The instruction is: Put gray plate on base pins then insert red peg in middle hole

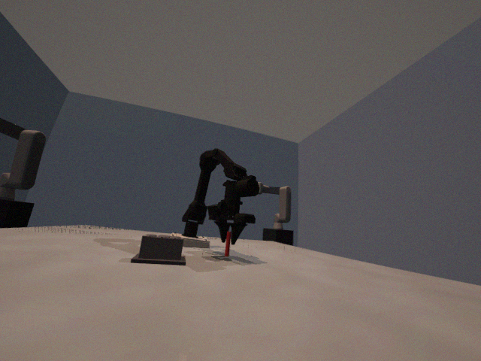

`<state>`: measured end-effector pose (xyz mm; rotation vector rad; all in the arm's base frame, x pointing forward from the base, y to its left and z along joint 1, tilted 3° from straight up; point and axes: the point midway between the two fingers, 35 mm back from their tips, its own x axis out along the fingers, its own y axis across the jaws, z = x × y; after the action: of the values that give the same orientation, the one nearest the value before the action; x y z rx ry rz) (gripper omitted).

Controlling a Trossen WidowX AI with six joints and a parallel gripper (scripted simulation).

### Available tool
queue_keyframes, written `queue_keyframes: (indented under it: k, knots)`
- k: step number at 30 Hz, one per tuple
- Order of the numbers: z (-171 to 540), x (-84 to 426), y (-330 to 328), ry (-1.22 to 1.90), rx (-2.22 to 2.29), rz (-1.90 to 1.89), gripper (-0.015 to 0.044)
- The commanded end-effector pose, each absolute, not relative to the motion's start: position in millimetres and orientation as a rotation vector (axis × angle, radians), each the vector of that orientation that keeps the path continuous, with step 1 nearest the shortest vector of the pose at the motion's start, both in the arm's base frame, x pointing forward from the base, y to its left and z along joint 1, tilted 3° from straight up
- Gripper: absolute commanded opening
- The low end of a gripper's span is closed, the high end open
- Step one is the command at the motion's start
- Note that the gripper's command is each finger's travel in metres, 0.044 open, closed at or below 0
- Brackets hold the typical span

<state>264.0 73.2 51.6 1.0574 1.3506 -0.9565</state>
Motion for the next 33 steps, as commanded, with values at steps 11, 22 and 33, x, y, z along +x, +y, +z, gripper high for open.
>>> queue_keyframes:
  k: [11, 22, 33]
  knots:
    - [51.3, 264.1, 73.6, 1.35, 1.061, -0.957, 0.0]
    - [64.7, 266.3, 73.4, 1.35, 1.061, -0.957, 0.0]
    - [99.7, 269.3, 72.1, 1.35, 1.061, -0.957, 0.0]
